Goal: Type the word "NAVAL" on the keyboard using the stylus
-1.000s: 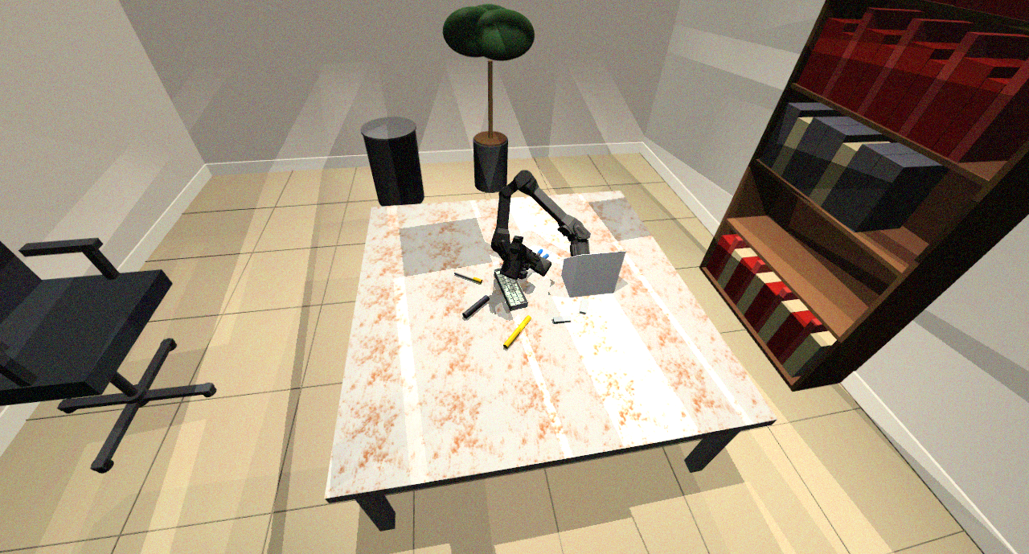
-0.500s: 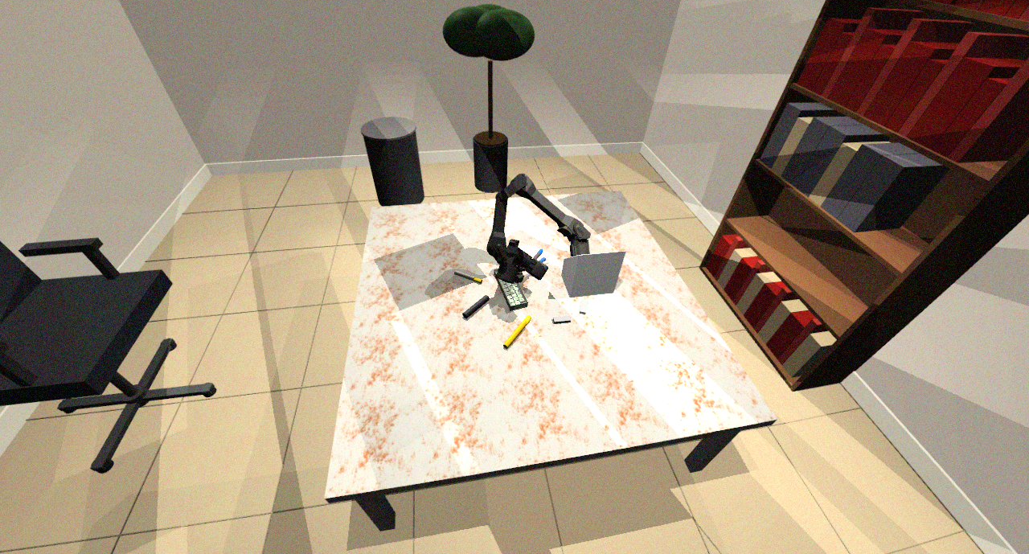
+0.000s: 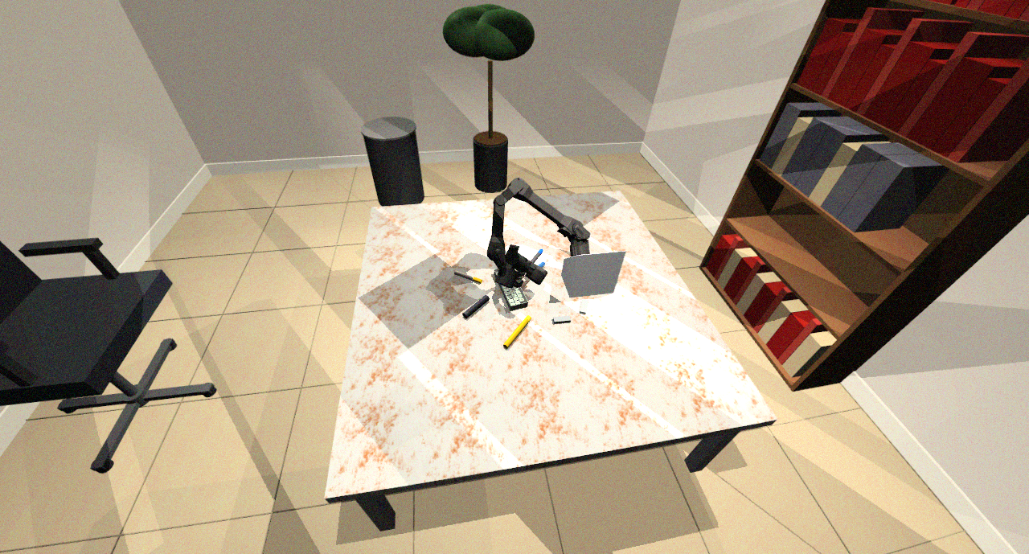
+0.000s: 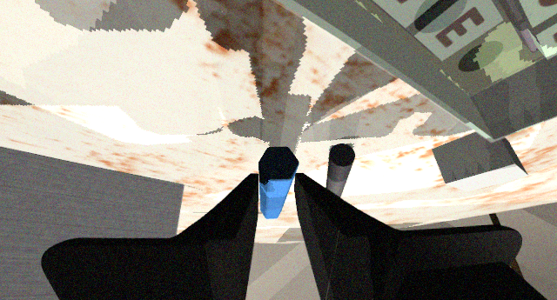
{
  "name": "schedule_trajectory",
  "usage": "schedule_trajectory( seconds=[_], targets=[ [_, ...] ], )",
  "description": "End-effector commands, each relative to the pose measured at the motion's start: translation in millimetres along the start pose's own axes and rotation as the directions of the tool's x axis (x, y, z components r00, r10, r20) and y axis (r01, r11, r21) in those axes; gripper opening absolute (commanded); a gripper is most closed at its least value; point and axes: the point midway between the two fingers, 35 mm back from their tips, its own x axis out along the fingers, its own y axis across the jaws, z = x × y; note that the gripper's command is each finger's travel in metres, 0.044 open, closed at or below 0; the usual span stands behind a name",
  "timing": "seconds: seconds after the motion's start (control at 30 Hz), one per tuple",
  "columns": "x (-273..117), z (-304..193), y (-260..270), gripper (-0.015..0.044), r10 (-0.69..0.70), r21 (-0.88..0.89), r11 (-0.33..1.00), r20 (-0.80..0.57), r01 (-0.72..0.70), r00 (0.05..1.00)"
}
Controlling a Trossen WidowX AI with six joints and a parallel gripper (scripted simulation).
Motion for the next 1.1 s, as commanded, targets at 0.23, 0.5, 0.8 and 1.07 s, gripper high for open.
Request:
schedule_trajectory(
  seconds=[0.23, 0.5, 0.8, 1.07],
  targets=[
    [14.3, 10.9, 0.3, 0.0, -0.005, -0.005, 1.0, -0.003, 0.005, 1.0],
    [15.1, 11.5, 0.3, 0.0, -0.005, -0.005, 1.0, -0.003, 0.005, 1.0],
    [10.9, 8.5, 0.1, 0.015, -0.004, -0.012, 1.0, -0.001, 0.004, 1.0],
    [-8.4, -5.9, -0.2, 0.015, -0.003, -0.01, 1.0, 0.001, 0.003, 1.0]
  ],
)
